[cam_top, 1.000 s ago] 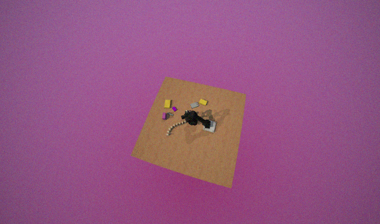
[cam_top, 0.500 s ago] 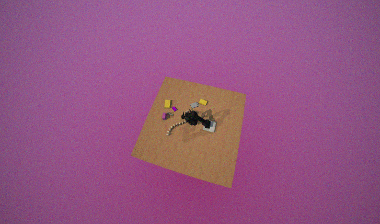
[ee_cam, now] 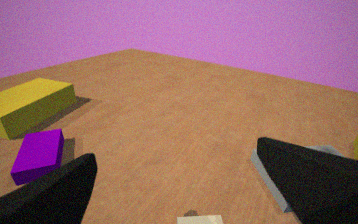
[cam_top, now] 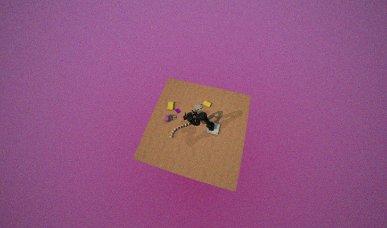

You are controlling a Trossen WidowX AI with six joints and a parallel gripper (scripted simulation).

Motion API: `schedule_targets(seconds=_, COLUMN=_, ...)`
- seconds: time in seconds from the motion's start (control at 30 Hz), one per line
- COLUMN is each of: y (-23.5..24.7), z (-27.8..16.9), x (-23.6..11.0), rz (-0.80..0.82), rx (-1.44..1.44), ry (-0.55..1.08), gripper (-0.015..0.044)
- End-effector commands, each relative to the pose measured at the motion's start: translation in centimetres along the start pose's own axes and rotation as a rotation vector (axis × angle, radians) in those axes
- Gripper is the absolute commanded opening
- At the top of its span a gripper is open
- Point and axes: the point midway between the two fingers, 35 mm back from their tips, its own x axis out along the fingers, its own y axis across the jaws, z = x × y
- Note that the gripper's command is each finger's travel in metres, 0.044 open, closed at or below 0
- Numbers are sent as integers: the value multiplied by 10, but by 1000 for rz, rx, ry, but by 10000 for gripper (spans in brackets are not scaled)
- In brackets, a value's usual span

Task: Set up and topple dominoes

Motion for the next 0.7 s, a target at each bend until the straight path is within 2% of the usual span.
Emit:
schedule_targets(seconds=0.0, y=26, z=5, x=26, rz=59, rx=-46, ry=75, gripper=440)
schedule_targets(seconds=0.1, y=43, z=1, x=47, rz=108, rx=-99, ry=202, gripper=440)
schedule_targets(seconds=0.3, y=46, z=6, x=71, rz=126, rx=-81, ry=453, gripper=440)
schedule_targets(seconds=0.43, y=37, z=13, x=74, rz=129, rx=-55, ry=672, gripper=440)
schedule_targets(seconds=0.67, y=26, z=25, x=65, rz=128, rx=-9, ry=883, gripper=440)
